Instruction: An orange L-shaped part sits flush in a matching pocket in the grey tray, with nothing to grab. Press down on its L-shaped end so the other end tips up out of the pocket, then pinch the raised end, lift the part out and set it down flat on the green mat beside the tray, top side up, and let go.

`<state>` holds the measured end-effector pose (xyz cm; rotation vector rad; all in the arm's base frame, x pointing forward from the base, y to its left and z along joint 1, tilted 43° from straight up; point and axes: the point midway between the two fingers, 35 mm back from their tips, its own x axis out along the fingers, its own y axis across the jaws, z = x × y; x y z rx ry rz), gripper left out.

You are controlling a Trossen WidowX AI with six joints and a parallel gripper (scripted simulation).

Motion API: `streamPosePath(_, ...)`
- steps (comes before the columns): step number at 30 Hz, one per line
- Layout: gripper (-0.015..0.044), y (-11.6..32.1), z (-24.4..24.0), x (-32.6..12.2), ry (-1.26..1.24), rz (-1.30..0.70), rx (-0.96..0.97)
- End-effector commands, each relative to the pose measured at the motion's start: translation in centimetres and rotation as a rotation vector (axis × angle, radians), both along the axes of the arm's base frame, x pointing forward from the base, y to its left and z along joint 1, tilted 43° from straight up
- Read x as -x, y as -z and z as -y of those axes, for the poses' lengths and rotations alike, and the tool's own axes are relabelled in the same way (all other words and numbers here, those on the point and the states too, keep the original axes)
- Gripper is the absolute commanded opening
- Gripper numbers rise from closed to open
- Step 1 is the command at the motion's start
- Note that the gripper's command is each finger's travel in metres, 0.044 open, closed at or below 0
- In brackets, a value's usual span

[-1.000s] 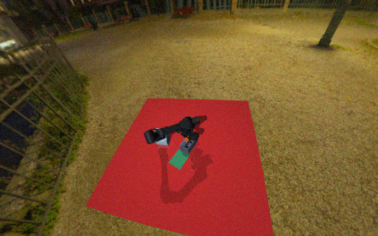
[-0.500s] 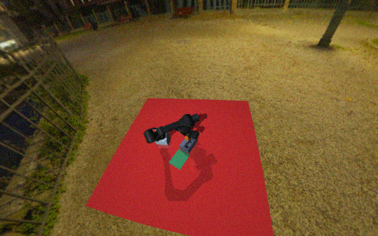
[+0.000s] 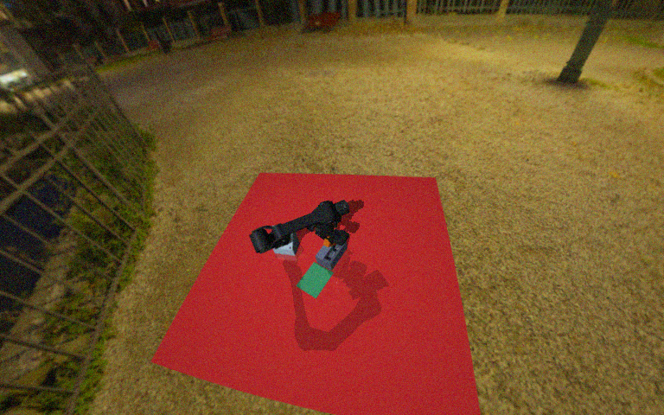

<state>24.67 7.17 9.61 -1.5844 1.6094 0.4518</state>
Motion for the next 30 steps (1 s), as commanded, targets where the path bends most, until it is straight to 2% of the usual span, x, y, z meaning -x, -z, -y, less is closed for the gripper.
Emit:
streamPosePath(1, 0.0, -0.7, 1.3, 0.6, -0.001, -0.009, 0.008)
streamPosePath(30, 0.0, -6.9, 9.1, 4.2, -0.001, -0.011, 0.012)
